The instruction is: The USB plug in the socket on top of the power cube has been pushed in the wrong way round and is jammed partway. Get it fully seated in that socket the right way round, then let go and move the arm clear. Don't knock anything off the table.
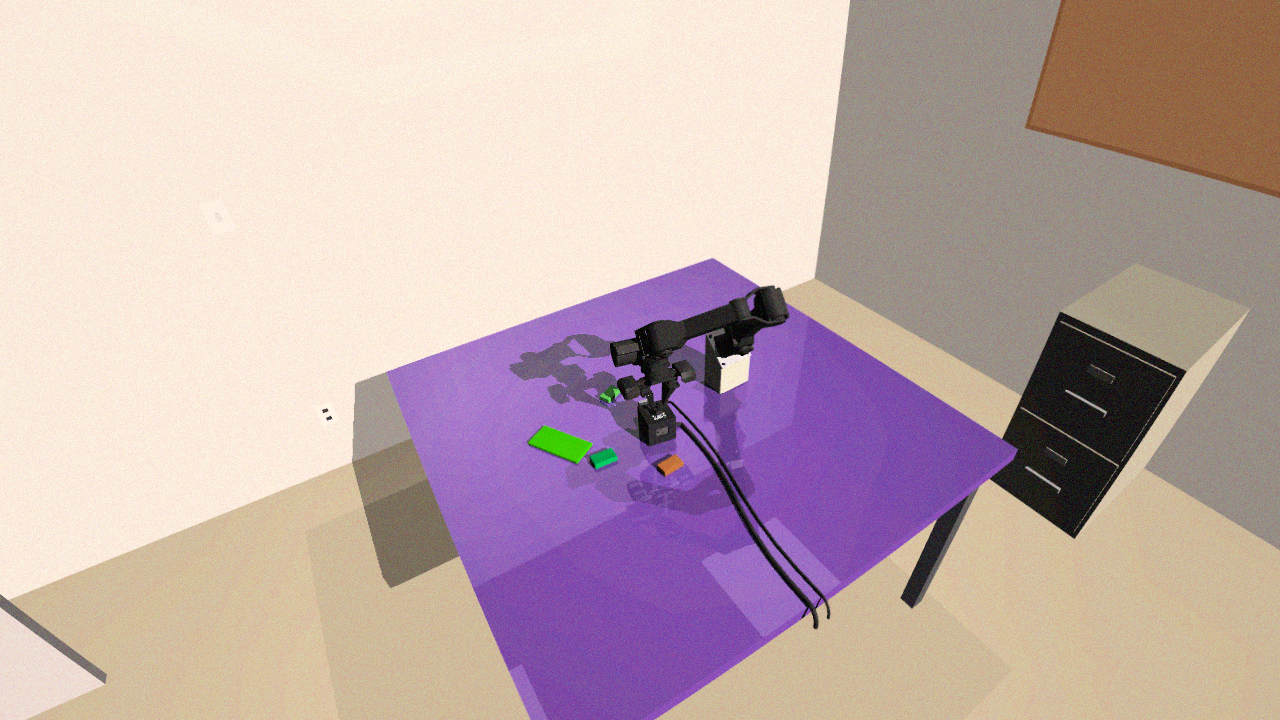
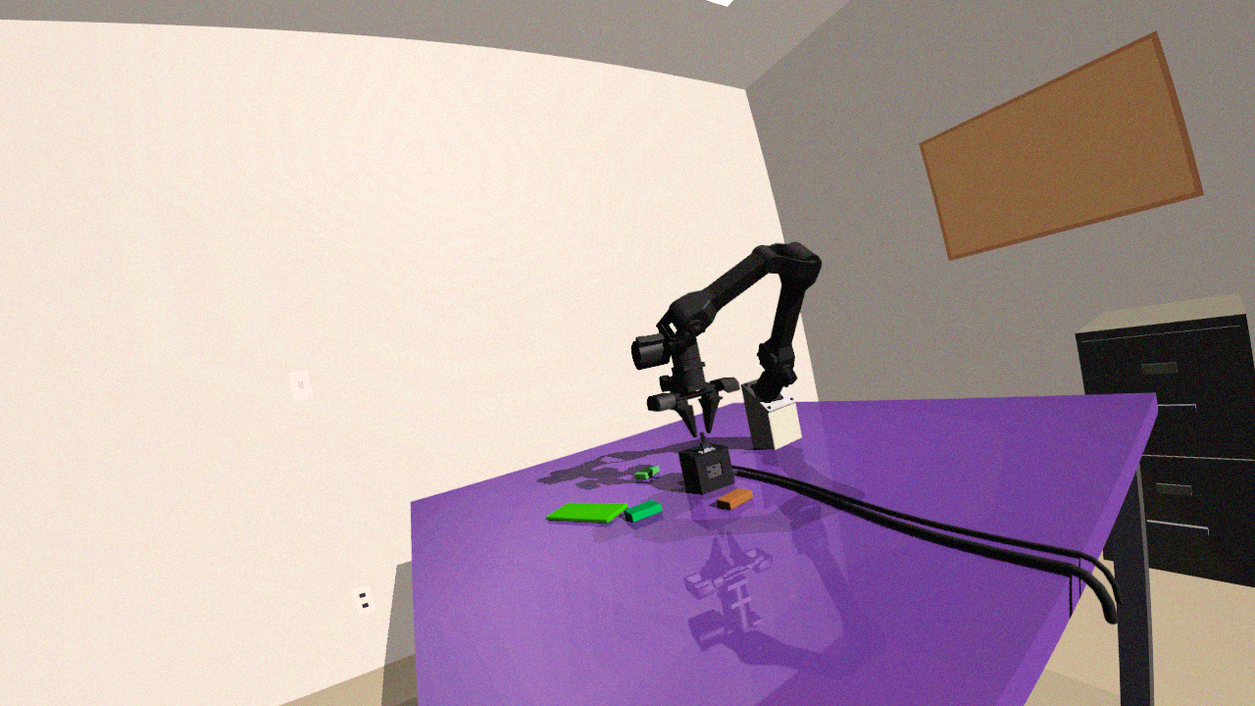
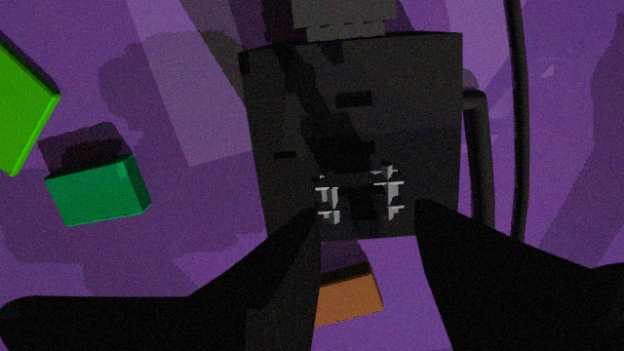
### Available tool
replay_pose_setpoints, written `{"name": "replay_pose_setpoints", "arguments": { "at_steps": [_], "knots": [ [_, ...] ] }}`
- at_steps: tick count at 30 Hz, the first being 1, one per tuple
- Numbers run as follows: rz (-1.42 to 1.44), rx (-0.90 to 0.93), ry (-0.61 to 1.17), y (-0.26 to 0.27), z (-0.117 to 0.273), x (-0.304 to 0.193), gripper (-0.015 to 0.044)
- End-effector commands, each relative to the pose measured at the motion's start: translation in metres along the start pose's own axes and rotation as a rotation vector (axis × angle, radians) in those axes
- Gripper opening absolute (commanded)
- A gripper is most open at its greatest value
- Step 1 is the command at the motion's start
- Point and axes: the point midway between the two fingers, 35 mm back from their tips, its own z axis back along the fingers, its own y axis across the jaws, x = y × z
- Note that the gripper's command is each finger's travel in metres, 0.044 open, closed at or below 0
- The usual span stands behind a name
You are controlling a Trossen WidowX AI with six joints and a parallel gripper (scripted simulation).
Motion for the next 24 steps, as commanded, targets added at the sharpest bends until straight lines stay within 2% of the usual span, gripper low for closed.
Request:
{"name": "replay_pose_setpoints", "arguments": {
  "at_steps": [1, 2, 5, 24],
  "knots": [
    [0.001, 0.0, 0.0, 0.0, 0.0003, 0.0, 0.0046],
    [0.001, 0.0, 0.0, 0.0, 0.0003, 0.0, 0.002],
    [0.001, 0.0, 0.0, 0.0, 0.0003, 0.0, 0.0],
    [0.0, 0.0, 0.0, 0.0, 0.0016, 0.0, 0.0]
  ]
}}
